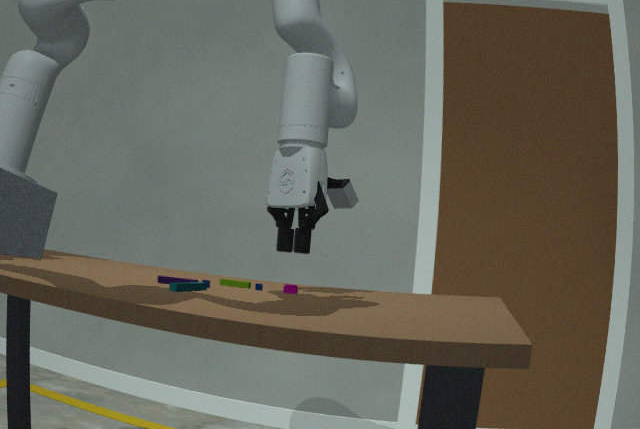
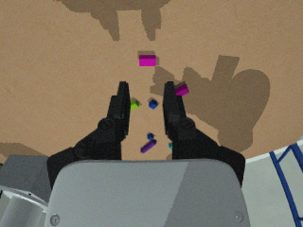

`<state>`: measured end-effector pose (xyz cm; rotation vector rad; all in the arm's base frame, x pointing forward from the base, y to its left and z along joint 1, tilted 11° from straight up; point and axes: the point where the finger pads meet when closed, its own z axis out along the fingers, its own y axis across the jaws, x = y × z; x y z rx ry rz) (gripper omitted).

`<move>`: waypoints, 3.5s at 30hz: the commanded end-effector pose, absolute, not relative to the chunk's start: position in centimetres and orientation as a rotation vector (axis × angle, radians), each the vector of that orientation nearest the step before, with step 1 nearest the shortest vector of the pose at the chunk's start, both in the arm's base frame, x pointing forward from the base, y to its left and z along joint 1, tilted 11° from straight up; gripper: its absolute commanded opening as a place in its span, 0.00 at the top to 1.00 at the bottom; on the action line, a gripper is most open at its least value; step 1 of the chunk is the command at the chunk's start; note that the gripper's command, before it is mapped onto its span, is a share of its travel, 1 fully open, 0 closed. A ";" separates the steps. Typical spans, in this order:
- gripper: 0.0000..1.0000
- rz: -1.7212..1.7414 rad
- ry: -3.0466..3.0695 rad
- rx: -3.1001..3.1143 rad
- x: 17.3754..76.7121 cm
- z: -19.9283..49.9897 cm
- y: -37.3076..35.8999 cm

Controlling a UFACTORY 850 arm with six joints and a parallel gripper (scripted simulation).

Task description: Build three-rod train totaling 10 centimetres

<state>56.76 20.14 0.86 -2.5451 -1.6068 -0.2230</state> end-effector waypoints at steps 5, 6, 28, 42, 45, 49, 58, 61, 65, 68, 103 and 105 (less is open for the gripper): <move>0.64 -0.226 -1.607 -2.545 56.9 0.2 20.3; 0.64 -0.226 -1.607 -2.545 56.9 0.1 20.3; 0.64 -0.226 -1.607 -2.545 57.1 -2.6 20.8; 0.64 -0.226 -1.607 -2.545 57.2 -3.7 21.0; 0.64 -0.226 -1.607 -2.545 57.2 -3.8 21.1; 0.64 -0.226 -1.607 -2.545 57.2 -3.8 21.1; 0.64 -0.226 -1.607 -2.545 57.2 -3.8 21.1; 0.64 -0.226 -1.607 -2.545 57.2 -3.8 21.1; 0.64 -0.226 -1.607 -2.545 57.2 -3.8 21.1; 0.64 -0.226 -1.607 -2.545 57.2 -3.8 21.1; 0.64 -0.226 -1.607 -2.545 57.3 -3.8 21.1; 0.64 -0.226 -1.607 -2.545 57.3 -3.8 21.1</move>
